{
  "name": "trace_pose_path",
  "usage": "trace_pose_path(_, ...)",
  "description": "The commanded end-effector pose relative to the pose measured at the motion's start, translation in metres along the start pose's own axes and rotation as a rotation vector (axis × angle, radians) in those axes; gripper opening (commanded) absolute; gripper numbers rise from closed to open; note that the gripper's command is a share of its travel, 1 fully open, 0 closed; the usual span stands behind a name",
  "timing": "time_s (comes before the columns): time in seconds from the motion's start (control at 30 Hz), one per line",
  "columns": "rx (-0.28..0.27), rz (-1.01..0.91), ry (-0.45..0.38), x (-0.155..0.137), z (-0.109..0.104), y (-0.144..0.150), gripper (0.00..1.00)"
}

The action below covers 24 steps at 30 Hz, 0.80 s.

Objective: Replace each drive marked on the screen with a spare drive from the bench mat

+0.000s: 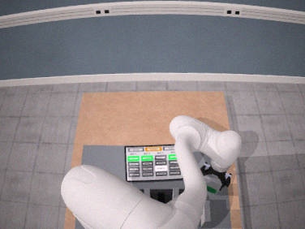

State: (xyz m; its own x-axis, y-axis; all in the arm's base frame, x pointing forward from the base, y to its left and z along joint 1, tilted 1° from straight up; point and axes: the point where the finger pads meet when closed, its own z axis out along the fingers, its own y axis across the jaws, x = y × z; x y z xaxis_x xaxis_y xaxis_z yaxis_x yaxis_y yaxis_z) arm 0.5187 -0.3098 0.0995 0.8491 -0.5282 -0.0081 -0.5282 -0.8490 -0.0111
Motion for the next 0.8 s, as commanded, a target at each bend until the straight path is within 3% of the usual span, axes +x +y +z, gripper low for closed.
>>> trace_pose_path(0.0, 0.000, 0.000, 0.001, 0.0005, -0.0011, -0.0001, 0.72)
trace_pose_path(0.7, 0.000, 0.000, 0.001, 0.0005, -0.0029, -0.0001, 0.70)
trace_pose_path(0.73, 0.000, 0.000, 0.001, 0.0005, -0.0029, -0.0001, 0.10)
trace_pose_path(0.77, 0.000, 0.000, 0.001, 0.0005, -0.0029, -0.0001, 0.10)
